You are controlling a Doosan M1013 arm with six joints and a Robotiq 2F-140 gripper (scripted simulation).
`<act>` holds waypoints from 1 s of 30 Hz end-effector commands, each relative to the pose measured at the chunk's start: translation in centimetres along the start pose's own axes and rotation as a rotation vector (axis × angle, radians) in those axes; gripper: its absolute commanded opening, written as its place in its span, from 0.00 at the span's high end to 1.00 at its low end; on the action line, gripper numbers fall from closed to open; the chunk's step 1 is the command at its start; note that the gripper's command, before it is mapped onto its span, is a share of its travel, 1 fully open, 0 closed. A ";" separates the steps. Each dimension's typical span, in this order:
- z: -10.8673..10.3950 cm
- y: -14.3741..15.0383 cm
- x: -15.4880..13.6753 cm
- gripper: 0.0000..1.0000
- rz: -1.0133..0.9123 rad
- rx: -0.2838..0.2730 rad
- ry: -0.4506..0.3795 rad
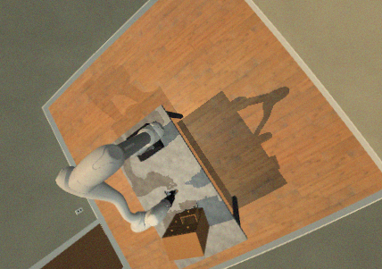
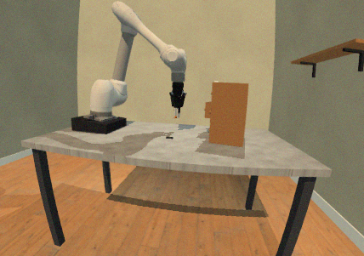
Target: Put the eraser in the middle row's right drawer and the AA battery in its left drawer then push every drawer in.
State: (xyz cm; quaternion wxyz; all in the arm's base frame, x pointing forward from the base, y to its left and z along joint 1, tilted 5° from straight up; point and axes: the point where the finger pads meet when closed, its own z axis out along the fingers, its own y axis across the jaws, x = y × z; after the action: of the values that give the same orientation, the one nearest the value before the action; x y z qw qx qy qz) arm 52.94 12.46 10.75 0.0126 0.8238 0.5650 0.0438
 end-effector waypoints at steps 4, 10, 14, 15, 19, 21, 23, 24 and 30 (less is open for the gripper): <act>0.0 1.3 2.3 0.94 0.406 -0.003 -0.007; 0.0 2.3 4.5 0.94 0.811 0.000 0.002; 0.1 2.9 5.7 0.94 1.068 0.001 0.004; 0.1 3.0 5.9 0.94 1.132 0.000 0.002; 0.1 3.1 6.2 0.94 1.291 -0.009 -0.010; 0.1 3.1 6.2 0.94 1.291 -0.009 -0.010; 0.1 3.1 6.2 0.94 1.291 -0.009 -0.010; 0.1 3.1 6.2 0.94 1.292 -0.009 -0.010; -0.1 3.1 6.2 0.94 1.299 -0.009 -0.010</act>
State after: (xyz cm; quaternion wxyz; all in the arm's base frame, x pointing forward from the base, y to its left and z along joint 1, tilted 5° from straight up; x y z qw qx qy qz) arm 58.03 16.96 11.30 -0.0132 0.9979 -0.0471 0.0429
